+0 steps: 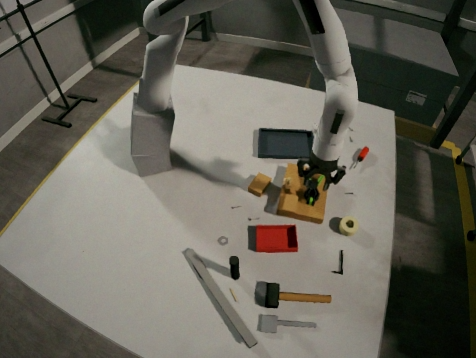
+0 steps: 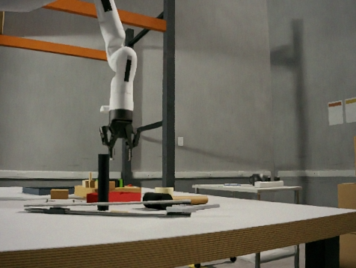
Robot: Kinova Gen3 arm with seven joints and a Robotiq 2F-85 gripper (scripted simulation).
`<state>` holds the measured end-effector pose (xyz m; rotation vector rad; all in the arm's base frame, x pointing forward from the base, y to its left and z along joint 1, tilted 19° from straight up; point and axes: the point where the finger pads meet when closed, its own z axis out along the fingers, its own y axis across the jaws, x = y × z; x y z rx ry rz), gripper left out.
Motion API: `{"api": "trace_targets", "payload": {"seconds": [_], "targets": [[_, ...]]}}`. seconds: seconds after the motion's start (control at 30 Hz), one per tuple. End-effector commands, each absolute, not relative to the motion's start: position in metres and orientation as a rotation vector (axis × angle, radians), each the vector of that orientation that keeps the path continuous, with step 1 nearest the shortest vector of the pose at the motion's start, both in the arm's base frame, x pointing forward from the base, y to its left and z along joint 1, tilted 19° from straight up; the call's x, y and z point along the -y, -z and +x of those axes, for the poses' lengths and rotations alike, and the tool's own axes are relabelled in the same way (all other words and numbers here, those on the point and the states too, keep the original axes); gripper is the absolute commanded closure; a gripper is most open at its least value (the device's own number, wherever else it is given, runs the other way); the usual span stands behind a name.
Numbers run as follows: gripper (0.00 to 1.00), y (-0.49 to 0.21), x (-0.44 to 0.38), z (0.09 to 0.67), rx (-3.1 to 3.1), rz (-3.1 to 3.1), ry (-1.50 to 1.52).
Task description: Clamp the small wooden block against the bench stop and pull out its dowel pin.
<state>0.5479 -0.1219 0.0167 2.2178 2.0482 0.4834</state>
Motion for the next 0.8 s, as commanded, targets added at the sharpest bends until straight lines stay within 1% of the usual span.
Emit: {"api": "trace_targets", "payload": {"seconds": [0.0, 0.3, 0.57, 0.6, 0.77], "targets": [[0.42, -0.019, 0.109, 0.55, -2.049, 2.215, -0.483], [0.42, -0.025, 0.043, 0.554, -2.058, 2.205, -0.483], [0.42, -0.026, 0.031, 0.554, -2.059, 2.203, -0.485], [0.23, -0.026, 0.031, 0.554, -2.059, 2.203, -0.485], [0.23, -0.026, 0.031, 0.554, -2.059, 2.203, -0.485]]}}
